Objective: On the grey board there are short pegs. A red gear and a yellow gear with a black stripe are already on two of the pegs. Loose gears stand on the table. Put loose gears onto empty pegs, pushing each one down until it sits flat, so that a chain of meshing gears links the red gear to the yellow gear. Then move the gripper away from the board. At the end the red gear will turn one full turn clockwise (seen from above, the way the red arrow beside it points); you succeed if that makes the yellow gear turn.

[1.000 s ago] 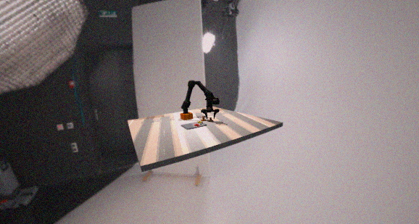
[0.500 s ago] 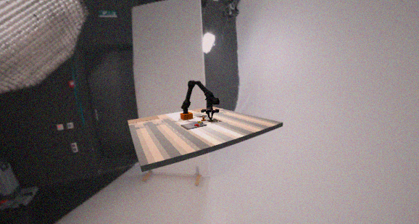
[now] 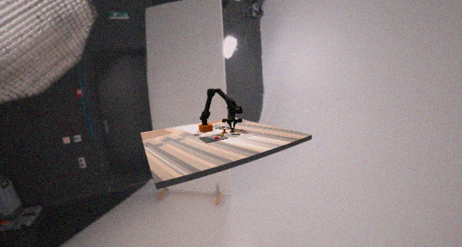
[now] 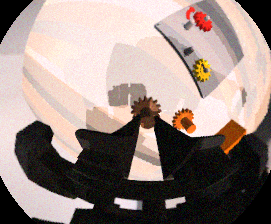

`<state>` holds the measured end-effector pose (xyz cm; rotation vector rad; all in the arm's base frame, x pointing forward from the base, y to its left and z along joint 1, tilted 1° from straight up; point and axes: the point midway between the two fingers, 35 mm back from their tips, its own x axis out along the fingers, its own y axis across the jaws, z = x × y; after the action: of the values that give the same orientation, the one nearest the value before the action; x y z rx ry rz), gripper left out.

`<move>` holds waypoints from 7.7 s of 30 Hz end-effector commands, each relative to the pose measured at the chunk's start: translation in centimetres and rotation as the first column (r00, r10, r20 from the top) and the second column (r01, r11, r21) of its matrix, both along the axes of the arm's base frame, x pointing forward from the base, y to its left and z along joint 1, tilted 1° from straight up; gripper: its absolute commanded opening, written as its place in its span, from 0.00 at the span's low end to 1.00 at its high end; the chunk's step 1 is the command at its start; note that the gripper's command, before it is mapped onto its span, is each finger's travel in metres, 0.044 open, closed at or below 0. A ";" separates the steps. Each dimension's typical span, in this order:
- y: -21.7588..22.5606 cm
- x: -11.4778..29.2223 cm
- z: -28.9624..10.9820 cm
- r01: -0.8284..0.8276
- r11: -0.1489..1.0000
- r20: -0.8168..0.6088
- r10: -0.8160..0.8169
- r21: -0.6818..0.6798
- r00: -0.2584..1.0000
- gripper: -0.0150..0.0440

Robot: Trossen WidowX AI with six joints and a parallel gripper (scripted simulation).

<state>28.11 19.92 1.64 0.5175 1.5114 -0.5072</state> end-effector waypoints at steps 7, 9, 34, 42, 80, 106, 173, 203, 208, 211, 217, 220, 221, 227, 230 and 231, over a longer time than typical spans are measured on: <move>0.5 0.5 2.8 0.003 1.000 0.008 -0.003 0.008 1.000 0.25; 0.5 0.6 3.3 0.003 1.000 0.008 -0.003 0.008 1.000 0.25; 0.7 0.6 9.4 0.003 1.000 0.008 -0.003 0.009 1.000 0.25; 0.5 0.4 11.4 0.003 1.000 0.008 -0.003 0.008 1.000 0.25; -5.5 4.9 9.2 0.004 1.000 0.015 -0.004 0.007 1.000 0.25; -12.0 7.8 5.7 0.004 1.000 0.017 -0.004 -0.004 1.000 0.25; -15.1 8.6 3.9 -0.062 0.998 0.016 0.062 -0.008 0.998 0.25; -15.2 8.6 0.0 0.162 0.987 0.015 -0.162 -0.004 0.987 0.25; -15.2 8.7 -0.1 0.182 0.983 0.015 -0.182 -0.004 0.983 0.25; -15.2 8.7 -0.1 0.137 0.991 0.016 -0.137 -0.005 0.990 0.25; -15.1 8.7 -0.3 0.018 1.000 0.016 -0.018 -0.006 1.000 0.25; -15.1 8.6 -0.4 -0.056 0.998 0.016 0.056 -0.008 0.998 0.25; -15.1 8.6 -0.4 -0.078 0.997 0.016 0.078 -0.008 0.997 0.25; -15.2 8.6 -0.5 -0.178 0.984 0.015 0.178 -0.010 0.984 0.25; -15.2 8.7 -0.6 -0.190 0.982 0.015 0.190 -0.010 0.982 0.25; -15.2 8.7 -0.6 -0.186 0.983 0.015 0.186 -0.010 0.982 0.25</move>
<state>36.73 4.79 1.10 0.3883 1.5229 -0.3794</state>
